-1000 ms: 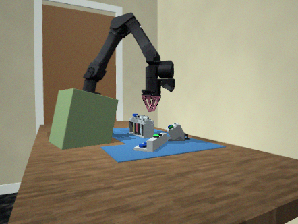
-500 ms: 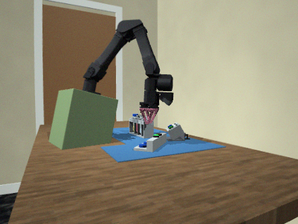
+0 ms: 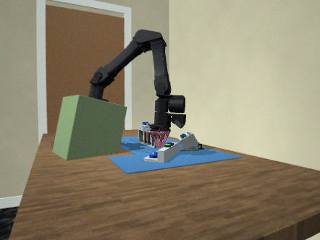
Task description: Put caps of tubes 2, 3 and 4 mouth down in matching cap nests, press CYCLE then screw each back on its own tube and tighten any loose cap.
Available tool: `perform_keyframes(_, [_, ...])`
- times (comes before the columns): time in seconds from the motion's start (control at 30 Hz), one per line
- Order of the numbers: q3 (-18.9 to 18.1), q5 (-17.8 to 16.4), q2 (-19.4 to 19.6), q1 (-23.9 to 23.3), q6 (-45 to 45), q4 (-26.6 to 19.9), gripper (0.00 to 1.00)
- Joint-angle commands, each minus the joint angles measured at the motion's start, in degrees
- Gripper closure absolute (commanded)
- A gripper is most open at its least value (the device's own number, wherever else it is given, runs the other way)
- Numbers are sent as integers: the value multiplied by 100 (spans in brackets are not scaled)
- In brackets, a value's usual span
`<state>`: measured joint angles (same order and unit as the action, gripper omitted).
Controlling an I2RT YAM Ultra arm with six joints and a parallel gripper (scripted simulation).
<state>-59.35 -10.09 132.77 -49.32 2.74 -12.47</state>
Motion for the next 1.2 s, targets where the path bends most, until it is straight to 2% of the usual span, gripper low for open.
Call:
perform_keyframes(0.0, [-78,4,91,7,50,351,53])
perform_keyframes(1.17, [-142,4,173,5,48,369,53])
